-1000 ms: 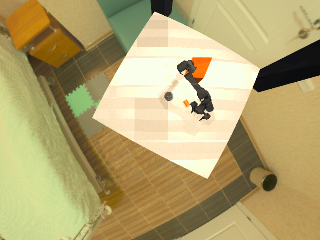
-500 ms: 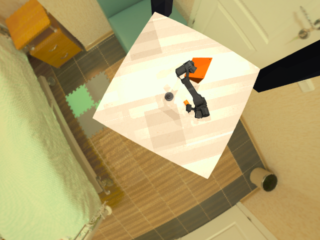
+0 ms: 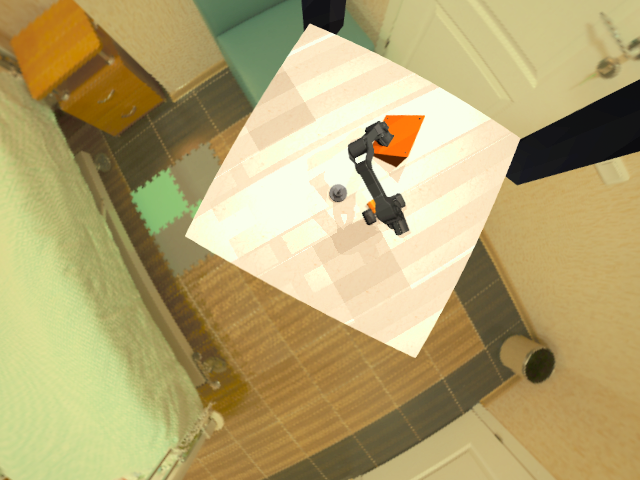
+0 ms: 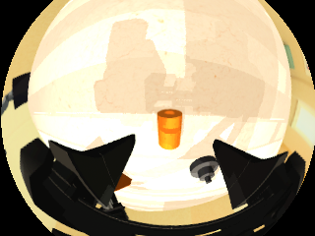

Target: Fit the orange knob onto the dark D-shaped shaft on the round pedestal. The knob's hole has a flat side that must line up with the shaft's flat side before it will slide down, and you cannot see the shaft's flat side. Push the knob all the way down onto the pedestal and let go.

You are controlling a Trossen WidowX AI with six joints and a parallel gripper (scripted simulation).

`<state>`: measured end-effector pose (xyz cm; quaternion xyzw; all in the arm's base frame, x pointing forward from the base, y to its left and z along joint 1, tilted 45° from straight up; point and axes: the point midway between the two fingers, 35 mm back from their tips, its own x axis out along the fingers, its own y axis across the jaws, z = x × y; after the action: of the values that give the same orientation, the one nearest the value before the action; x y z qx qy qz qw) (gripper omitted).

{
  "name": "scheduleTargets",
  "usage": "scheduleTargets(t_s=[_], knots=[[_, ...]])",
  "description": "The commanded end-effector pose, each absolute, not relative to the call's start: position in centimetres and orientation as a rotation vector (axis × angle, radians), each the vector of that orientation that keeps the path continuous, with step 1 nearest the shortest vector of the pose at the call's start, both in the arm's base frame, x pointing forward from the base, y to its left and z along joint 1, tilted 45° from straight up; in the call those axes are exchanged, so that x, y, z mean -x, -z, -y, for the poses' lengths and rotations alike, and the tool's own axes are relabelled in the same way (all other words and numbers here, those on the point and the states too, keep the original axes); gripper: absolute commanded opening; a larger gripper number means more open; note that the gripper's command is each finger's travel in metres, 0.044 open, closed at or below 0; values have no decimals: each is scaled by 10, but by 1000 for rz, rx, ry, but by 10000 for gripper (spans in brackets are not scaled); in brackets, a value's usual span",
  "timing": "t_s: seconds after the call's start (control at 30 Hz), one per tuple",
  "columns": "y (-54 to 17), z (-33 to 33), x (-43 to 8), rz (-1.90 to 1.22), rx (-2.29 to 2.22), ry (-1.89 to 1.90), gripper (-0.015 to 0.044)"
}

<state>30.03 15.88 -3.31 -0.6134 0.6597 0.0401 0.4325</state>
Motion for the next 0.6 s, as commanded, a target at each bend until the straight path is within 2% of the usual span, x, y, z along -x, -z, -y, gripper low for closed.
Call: scheduleTargets(t_s=[0.0,0.57], knots=[[27,-153,-294,-1733,1574,-157,440],[46,-135,-298,-1733,1575,-156,440]])
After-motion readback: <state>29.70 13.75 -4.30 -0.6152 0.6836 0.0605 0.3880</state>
